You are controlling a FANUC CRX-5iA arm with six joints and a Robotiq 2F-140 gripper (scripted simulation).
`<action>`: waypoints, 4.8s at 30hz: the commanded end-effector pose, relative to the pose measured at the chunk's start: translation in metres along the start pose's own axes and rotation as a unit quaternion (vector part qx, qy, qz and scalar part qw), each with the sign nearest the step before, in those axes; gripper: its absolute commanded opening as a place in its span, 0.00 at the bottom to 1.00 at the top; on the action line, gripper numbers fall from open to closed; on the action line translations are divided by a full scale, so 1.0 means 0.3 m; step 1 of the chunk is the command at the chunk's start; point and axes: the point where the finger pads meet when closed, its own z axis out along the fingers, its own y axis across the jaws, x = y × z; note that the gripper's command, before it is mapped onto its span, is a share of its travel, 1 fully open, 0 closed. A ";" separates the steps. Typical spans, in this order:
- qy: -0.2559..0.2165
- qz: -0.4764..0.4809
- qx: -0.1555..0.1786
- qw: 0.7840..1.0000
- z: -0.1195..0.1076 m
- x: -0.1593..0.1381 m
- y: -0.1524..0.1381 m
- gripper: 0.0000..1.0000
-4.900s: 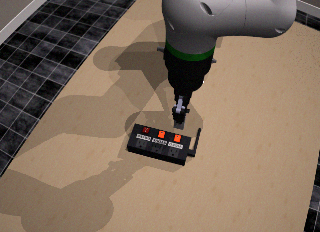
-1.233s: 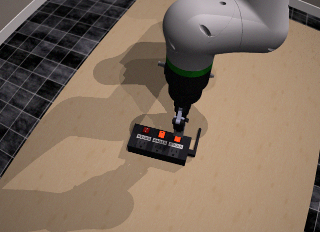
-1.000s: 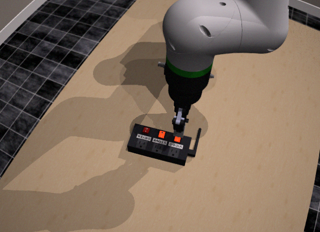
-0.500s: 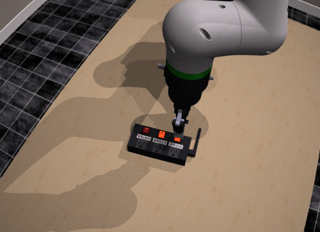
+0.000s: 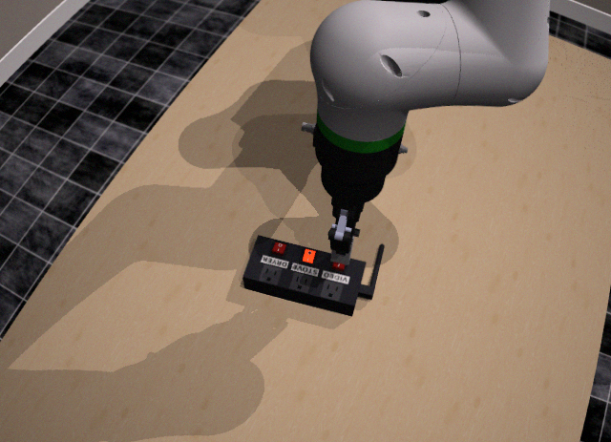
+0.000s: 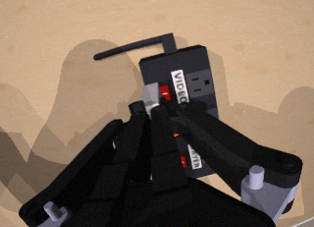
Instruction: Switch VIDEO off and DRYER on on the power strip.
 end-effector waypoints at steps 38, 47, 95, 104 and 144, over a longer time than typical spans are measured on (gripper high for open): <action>0.000 0.000 0.000 1.000 -0.132 0.000 0.001 0.00; 0.000 0.000 0.000 1.000 -0.132 0.000 0.001 0.00; 0.000 0.000 0.000 1.000 -0.178 -0.302 0.052 0.00; 0.000 0.000 0.000 1.000 -0.178 -0.302 0.052 0.00; 0.000 0.000 0.000 1.000 -0.065 -0.305 0.052 0.00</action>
